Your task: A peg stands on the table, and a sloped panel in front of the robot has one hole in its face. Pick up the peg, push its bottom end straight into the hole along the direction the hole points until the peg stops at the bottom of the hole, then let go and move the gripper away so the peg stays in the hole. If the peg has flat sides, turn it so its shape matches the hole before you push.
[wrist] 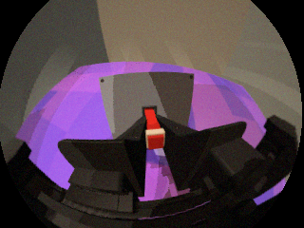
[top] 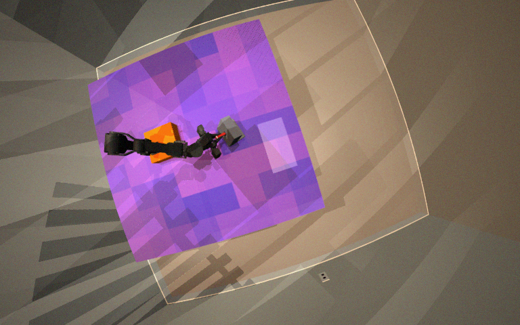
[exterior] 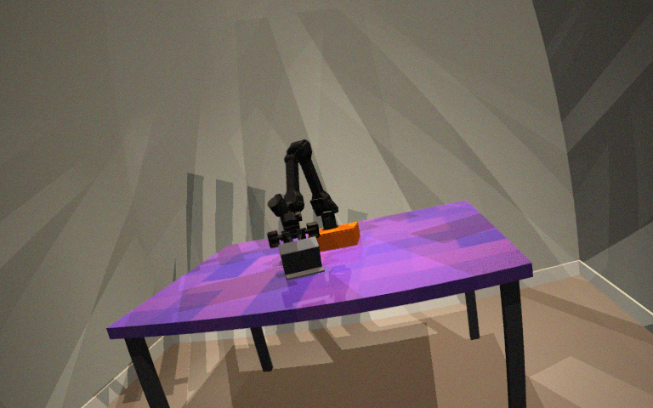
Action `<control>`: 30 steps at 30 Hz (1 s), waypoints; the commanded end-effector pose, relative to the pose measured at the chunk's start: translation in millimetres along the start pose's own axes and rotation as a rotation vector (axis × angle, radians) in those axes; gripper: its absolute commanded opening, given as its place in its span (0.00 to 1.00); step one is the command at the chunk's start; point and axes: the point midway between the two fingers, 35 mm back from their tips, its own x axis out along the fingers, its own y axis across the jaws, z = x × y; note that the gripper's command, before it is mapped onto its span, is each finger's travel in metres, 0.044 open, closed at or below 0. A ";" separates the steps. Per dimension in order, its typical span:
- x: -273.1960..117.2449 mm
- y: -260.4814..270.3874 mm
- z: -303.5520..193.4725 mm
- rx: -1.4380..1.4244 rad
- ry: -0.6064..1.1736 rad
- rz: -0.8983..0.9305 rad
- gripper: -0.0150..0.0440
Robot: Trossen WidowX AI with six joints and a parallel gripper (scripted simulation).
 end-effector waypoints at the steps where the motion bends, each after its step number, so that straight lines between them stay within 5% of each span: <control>1: 2.6 -1.7 0.4 0.003 0.000 -0.004 0.25; 20: 4.2 -0.6 0.4 0.001 0.001 0.001 0.25; 30: 4.2 -0.6 0.4 0.001 0.001 0.001 0.70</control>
